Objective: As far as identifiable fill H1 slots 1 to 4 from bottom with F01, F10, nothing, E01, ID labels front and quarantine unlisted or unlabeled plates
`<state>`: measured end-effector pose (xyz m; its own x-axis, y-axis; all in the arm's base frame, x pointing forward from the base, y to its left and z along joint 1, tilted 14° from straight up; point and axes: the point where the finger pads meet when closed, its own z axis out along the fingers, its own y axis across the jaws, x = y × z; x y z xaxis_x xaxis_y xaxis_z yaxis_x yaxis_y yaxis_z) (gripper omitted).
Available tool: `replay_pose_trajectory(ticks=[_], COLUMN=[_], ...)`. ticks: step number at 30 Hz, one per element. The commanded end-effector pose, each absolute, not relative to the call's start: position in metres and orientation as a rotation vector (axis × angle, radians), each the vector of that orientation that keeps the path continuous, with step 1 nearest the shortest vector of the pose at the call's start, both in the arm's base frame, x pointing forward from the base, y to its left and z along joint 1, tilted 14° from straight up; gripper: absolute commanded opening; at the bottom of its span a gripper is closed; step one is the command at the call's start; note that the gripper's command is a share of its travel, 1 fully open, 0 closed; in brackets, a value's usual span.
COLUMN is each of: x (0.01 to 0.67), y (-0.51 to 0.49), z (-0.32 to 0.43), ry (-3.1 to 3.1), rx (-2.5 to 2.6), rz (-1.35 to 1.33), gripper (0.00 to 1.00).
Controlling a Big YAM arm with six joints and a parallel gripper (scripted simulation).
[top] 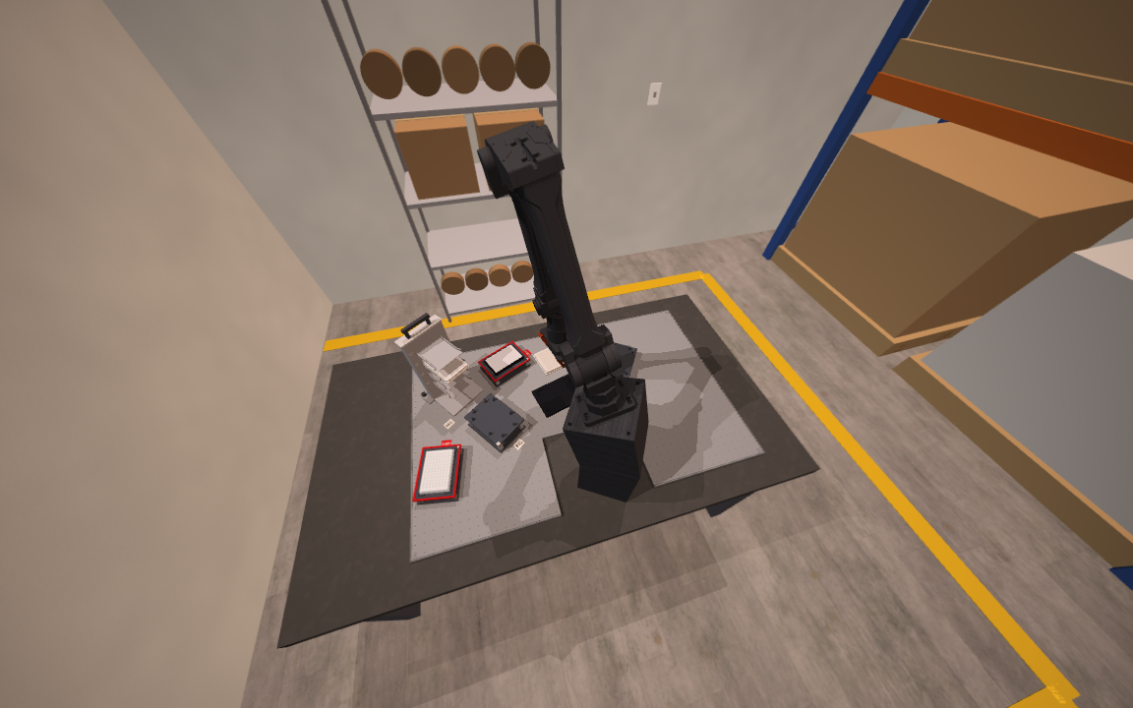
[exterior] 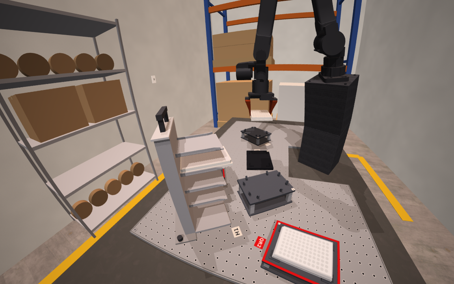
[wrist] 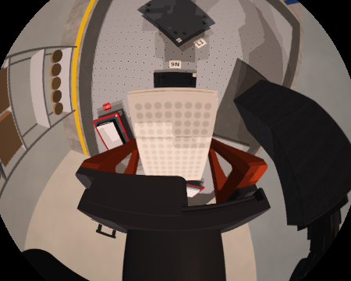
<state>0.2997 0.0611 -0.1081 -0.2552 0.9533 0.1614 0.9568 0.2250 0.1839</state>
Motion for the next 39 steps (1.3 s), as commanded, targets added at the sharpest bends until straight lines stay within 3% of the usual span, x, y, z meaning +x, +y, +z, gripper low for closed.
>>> replay_pose_trajectory(ticks=[1, 39], x=[0.306, 0.312], y=[0.067, 0.085], z=[-0.117, -0.207], ry=[-2.436, -2.431], rx=[-1.928, -1.926], rz=[-0.391, -0.381], gripper=[0.86, 0.86])
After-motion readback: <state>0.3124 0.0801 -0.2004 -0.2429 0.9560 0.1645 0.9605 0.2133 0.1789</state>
